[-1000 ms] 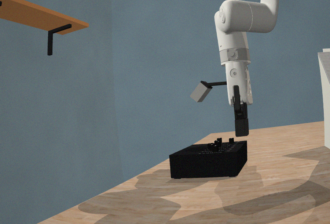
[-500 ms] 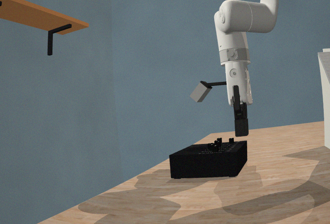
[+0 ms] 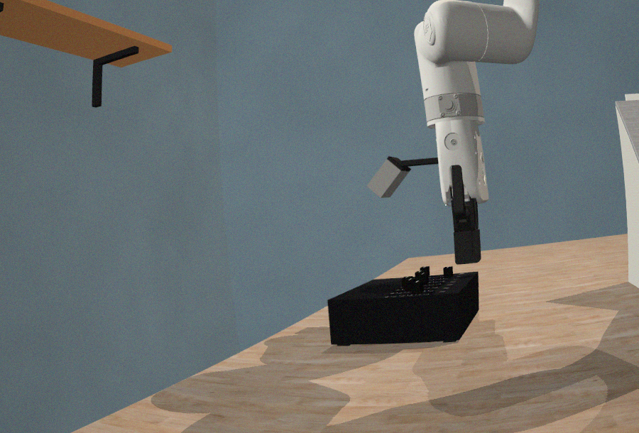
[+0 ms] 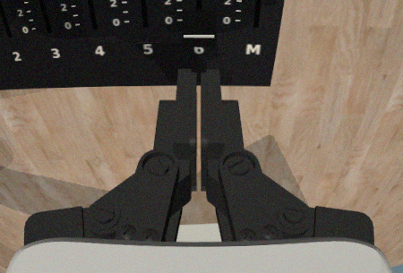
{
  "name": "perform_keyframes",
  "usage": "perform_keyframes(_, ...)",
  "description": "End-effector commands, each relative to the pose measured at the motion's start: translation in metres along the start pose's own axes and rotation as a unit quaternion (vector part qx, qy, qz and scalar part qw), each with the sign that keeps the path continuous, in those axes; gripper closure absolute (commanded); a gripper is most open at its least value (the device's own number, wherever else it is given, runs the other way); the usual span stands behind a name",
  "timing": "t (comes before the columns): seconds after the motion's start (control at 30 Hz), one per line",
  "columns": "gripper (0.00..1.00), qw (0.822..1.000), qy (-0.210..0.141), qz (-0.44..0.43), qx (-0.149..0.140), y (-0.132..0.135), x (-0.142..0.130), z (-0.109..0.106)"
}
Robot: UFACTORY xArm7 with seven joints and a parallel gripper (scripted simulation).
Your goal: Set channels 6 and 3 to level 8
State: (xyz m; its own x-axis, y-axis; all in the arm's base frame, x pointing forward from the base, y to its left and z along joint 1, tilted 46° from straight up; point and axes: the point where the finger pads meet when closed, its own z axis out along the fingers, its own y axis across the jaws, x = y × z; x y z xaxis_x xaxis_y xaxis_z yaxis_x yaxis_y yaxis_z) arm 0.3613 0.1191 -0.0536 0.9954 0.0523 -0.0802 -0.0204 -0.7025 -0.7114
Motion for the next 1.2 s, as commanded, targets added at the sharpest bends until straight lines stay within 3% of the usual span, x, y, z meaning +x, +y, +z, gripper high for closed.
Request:
perform_keyframes(0.0,1.00,1.000,0.002,0.000,-0.001,0.0009,0.0013,-0.0014)
perform_keyframes(1.17,1.00,1.000,0.002,0.000,-0.001,0.0009,0.0013,0.0018)
